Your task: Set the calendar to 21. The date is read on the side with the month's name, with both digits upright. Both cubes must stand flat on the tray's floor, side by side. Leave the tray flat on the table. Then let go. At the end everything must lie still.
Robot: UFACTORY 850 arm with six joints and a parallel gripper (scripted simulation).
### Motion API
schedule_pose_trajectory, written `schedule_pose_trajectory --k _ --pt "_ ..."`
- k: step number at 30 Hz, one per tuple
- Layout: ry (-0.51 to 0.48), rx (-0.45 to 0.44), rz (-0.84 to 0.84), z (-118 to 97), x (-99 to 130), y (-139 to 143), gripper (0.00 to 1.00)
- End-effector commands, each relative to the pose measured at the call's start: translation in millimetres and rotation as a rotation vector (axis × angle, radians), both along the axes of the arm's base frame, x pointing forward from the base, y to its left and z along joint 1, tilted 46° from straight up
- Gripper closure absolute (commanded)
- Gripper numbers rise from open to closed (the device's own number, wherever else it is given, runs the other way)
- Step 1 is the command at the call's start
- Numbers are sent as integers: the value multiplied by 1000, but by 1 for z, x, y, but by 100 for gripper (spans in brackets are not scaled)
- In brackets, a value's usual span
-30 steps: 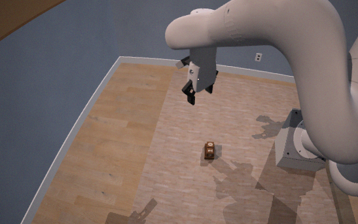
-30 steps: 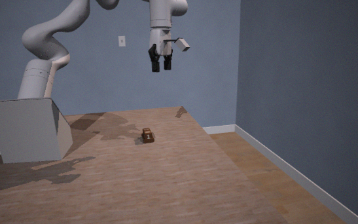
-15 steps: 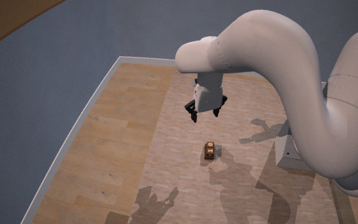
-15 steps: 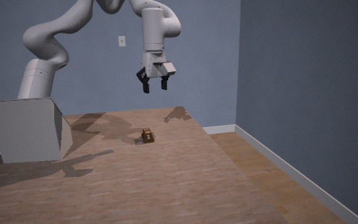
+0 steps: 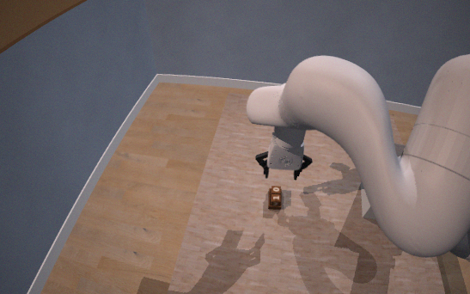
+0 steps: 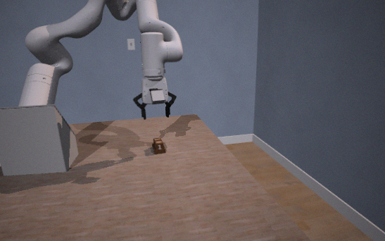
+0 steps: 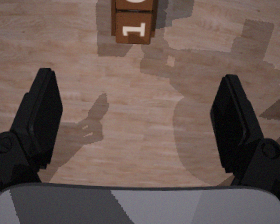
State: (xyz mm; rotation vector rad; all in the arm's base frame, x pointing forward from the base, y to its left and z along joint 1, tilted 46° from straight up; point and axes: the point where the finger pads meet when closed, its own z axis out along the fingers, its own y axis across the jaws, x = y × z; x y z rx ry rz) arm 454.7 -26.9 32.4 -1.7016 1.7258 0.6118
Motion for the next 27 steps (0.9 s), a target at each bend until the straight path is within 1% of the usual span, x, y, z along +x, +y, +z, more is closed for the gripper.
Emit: schedule_pose_trajectory --k 1,12,15,18,21,23,25,27 --pt "4 -2 -8 0 0 1 0" --pt "5 -1 -9 -1 0 1 0" --pt "23 2 -26 -1 0 0 0" --pt "73 10 -75 -2 -2 0 0" --pt "163 25 -163 -5 -4 0 0" --pt "163 25 -163 -5 -4 0 0" --pt "245 38 -244 -7 -7 0 0" --pt "290 46 -288 -8 -8 0 0"
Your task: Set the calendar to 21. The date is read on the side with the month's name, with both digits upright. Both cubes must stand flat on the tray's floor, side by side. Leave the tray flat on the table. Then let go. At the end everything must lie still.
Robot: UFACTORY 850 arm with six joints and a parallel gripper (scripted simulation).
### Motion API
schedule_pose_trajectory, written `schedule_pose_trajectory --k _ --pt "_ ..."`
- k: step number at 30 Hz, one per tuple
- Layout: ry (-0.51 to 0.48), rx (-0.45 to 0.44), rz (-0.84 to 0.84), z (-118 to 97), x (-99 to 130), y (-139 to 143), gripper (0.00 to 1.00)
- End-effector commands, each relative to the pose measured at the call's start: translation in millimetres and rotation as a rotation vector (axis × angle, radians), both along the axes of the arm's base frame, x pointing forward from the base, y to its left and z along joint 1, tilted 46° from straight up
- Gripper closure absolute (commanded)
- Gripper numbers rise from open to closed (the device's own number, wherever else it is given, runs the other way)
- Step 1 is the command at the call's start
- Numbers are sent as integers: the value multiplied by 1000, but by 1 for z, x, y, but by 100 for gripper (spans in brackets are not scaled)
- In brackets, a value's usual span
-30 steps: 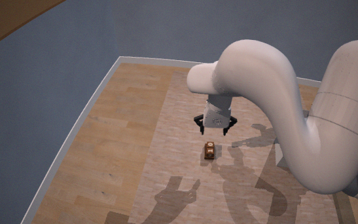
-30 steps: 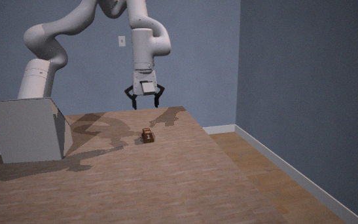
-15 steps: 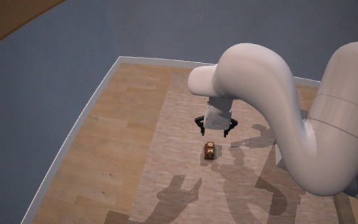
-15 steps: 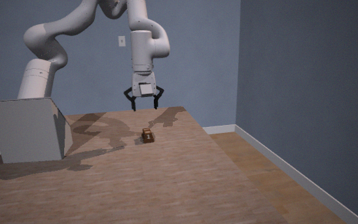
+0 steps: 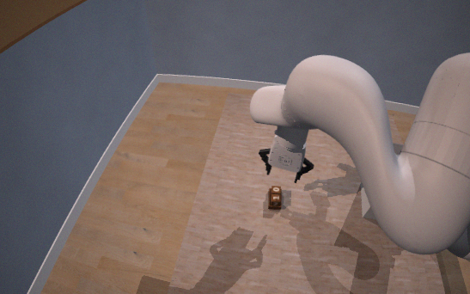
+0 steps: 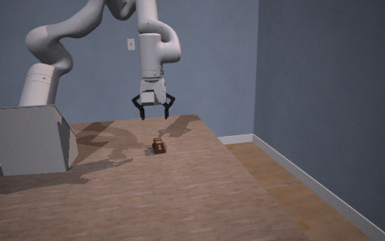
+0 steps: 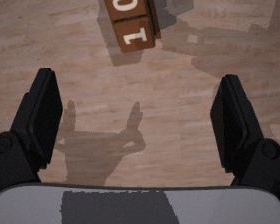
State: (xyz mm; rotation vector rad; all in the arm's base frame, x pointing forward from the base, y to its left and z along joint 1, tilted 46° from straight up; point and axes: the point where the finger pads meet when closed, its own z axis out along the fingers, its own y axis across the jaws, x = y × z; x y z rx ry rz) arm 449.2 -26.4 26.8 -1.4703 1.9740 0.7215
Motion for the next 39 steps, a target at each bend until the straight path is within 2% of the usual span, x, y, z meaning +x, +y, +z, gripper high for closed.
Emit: schedule_pose_trajectory --k 1,2,3,4,11,14,16,21,27,30,32,39 --pt "105 16 -94 -2 -3 -1 0" --pt "155 25 -143 -3 -4 -1 0" --pt "156 25 -144 -4 -4 -1 0" --pt "205 33 -192 -5 -6 -1 0" --pt "381 64 -365 -9 -11 -2 0" --pt "390 65 -374 -9 -11 -2 0" --pt "487 82 -469 -12 -14 -2 0" --pt "584 98 -563 -14 -17 -2 0" --pt "760 129 -735 -18 -23 -2 0" --pt "778 132 -753 -19 -23 -2 0" --pt "873 148 -847 -21 -26 -2 0" --pt "1012 172 -982 -24 -31 -2 0"
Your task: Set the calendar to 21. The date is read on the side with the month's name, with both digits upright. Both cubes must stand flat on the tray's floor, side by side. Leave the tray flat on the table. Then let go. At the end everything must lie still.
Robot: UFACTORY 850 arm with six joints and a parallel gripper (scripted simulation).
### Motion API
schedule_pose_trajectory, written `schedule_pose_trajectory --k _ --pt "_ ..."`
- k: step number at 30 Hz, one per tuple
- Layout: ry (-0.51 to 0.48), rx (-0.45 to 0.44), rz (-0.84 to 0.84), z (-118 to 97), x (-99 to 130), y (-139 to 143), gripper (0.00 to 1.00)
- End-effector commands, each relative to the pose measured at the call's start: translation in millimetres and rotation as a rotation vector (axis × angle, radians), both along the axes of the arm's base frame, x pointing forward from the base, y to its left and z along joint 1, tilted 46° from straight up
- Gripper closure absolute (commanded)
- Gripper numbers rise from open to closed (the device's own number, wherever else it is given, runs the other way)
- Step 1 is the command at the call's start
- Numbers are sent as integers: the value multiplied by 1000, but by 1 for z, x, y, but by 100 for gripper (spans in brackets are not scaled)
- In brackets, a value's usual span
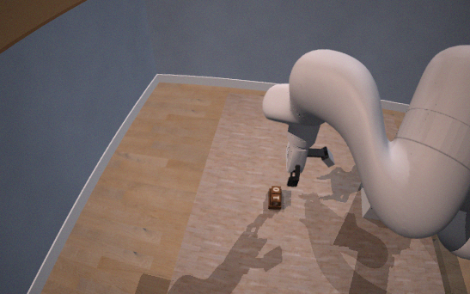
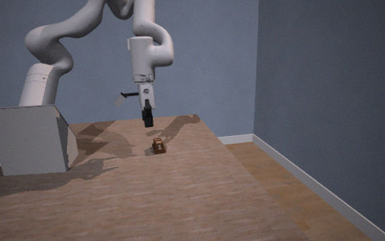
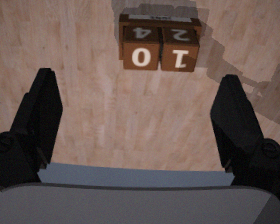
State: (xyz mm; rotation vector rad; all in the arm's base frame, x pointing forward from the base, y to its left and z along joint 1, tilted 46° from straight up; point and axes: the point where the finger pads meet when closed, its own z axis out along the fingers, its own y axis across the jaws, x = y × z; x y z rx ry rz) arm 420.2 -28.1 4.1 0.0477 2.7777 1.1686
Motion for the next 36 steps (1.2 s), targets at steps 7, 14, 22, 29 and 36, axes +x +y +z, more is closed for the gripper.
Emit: schedule_pose_trajectory --k 7,14,22,29,36 --pt "254 44 -233 -5 -7 -1 0" --pt "392 68 -369 -8 -11 -1 0" --pt "424 74 -399 -9 -12 -1 0" --pt "425 74 -399 -15 -11 6 0" --pt "425 74 -399 -35 -7 27 0"
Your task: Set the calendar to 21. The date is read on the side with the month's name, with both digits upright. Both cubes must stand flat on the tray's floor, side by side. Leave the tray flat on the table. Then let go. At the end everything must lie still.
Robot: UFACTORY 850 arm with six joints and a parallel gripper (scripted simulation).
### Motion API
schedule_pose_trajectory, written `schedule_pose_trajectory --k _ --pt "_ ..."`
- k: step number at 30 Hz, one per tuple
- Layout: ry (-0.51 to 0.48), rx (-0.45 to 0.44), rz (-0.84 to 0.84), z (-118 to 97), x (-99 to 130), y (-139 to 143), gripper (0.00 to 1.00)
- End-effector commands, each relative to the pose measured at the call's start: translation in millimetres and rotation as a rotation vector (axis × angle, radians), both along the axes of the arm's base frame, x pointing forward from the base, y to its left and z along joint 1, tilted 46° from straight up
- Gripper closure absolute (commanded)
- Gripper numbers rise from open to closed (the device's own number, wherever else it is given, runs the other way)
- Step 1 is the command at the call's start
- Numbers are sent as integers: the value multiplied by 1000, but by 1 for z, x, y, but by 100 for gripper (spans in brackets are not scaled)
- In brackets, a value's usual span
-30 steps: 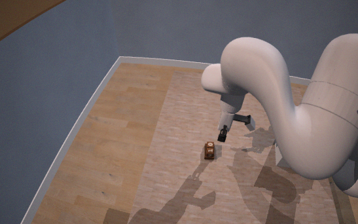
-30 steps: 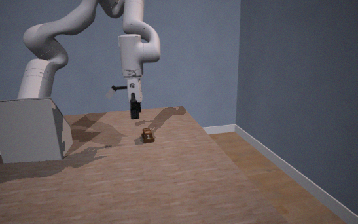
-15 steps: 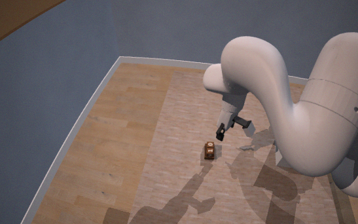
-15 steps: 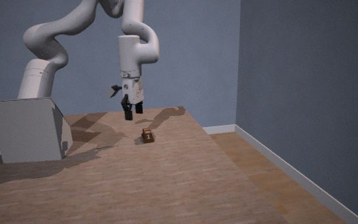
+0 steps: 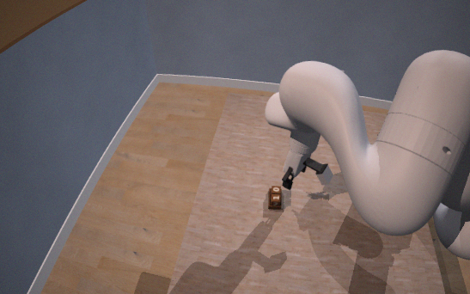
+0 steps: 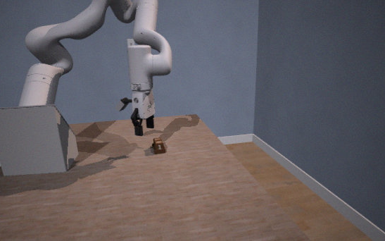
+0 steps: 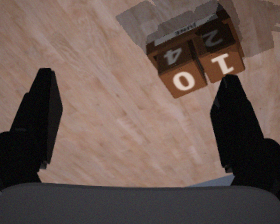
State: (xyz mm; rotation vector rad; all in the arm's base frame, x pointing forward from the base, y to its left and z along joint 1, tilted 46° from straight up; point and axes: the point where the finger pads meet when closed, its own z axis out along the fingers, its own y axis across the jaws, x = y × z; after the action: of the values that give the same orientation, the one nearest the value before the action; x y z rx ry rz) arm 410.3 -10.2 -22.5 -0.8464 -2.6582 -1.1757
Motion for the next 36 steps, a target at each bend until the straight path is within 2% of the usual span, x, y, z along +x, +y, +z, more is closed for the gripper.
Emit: schedule_pose_trajectory --k 1,10,36 --pt "-2 0 -1 -12 3 12 0" --pt "-2 -1 -1 -23 6 23 0" --pt "-2 -1 -1 -23 6 23 0"
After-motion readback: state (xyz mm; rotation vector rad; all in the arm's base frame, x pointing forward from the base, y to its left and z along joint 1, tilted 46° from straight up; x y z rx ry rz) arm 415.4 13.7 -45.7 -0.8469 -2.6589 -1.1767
